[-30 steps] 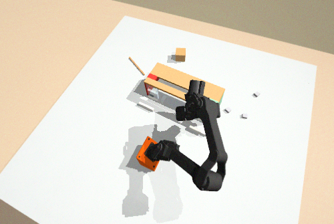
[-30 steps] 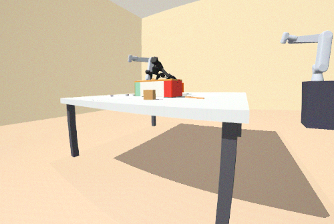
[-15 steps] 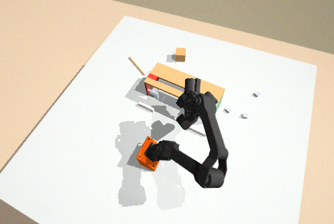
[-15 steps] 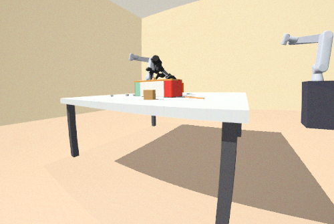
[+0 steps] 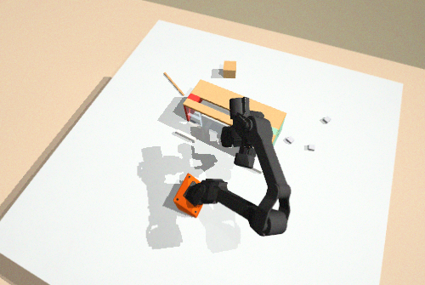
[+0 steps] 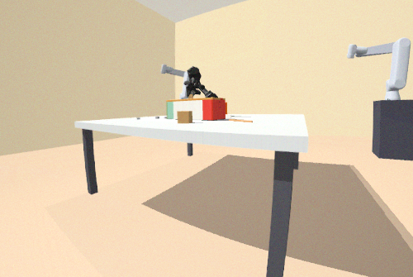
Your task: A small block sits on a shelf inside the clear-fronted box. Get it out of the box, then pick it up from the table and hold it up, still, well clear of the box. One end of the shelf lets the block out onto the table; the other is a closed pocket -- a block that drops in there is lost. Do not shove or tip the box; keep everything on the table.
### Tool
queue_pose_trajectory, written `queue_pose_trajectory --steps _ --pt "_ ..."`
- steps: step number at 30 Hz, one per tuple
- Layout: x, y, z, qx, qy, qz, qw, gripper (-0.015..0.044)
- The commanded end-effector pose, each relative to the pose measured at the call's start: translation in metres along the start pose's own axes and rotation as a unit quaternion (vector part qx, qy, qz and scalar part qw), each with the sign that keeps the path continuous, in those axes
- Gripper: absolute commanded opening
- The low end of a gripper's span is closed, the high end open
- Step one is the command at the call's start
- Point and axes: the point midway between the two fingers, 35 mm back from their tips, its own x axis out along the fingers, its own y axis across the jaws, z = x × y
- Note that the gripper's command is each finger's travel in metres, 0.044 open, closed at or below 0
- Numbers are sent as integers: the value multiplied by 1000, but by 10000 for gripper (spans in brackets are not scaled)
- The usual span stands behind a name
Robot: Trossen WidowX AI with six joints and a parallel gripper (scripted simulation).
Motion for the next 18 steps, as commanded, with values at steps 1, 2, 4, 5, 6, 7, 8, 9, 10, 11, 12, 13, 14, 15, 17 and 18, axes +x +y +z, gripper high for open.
queue_pose_trajectory --steps 1,2,4,5,6,7,8,9,10,11,12,13,14,15,17,18 --pt "-5 -4 -1 -86 9 -5 996 0" --pt "-5 -5 -1 -107 11 -6 994 0" --pt "-7 -6 -1 -149 14 -7 989 0" --pt "-8 -6 -1 -170 16 -7 985 0" --pt "-9 -6 -1 -191 17 -8 981 0" --pt "-10 -7 -1 -212 19 -8 977 0" --pt "-11 -7 -1 -232 21 -8 972 0" --pt "-12 -7 -1 -253 23 -9 967 0" --pt "-12 -8 -1 -273 24 -9 962 0" --pt "-13 -8 -1 -294 26 -9 956 0" --pt "-14 -9 -1 -314 28 -9 949 0" --pt "-15 -9 -1 -334 30 -9 942 0" --pt "-16 -9 -1 -354 32 -9 935 0" --pt "-17 -10 -1 -373 34 -9 927 0" --pt "-19 -11 -2 -412 38 -9 910 0" --pt "-20 -11 -2 -431 40 -8 901 0"
